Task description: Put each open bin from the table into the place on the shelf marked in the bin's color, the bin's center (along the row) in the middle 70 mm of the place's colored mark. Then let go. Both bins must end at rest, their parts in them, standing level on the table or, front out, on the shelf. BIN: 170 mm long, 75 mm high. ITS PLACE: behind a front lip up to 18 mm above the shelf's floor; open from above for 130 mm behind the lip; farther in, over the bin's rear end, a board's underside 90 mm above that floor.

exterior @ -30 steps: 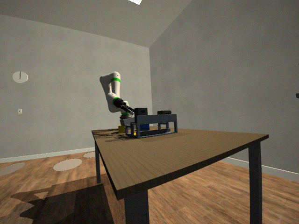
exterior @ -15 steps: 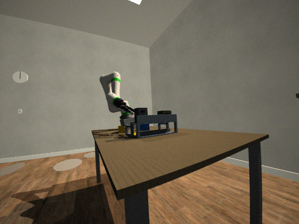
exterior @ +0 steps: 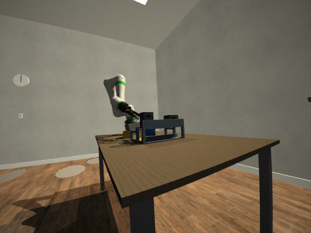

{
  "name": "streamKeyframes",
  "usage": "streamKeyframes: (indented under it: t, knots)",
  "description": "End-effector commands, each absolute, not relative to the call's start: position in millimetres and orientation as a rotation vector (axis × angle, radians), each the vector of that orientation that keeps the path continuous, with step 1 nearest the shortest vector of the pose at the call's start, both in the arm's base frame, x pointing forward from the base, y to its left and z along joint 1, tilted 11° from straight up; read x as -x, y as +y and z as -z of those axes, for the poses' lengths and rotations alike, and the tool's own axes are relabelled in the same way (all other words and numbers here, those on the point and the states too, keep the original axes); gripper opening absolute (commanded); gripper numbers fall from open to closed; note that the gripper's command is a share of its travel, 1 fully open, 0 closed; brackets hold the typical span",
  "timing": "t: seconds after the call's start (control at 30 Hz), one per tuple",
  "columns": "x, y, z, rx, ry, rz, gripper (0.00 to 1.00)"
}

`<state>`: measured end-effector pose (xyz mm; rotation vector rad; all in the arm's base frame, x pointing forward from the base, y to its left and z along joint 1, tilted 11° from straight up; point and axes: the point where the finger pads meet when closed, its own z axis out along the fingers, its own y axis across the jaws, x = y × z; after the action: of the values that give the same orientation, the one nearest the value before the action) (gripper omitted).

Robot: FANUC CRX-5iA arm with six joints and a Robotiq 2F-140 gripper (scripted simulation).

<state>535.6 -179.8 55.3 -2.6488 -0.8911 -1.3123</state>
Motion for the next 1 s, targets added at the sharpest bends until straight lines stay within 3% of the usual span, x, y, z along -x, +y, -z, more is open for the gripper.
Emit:
streamKeyframes:
  t: [0.0,0.3,0.67,0.97]
  knots:
    - [-536,-180,-55,2.649,-0.891,1.313,1.0]
    - [-536,-180,-57,2.648,-0.891,1.313,1.0]
    - [-539,-160,-152,2.648,-0.892,1.313,1.0]
    - [-538,-160,-153,2.649,-0.891,1.313,1.0]
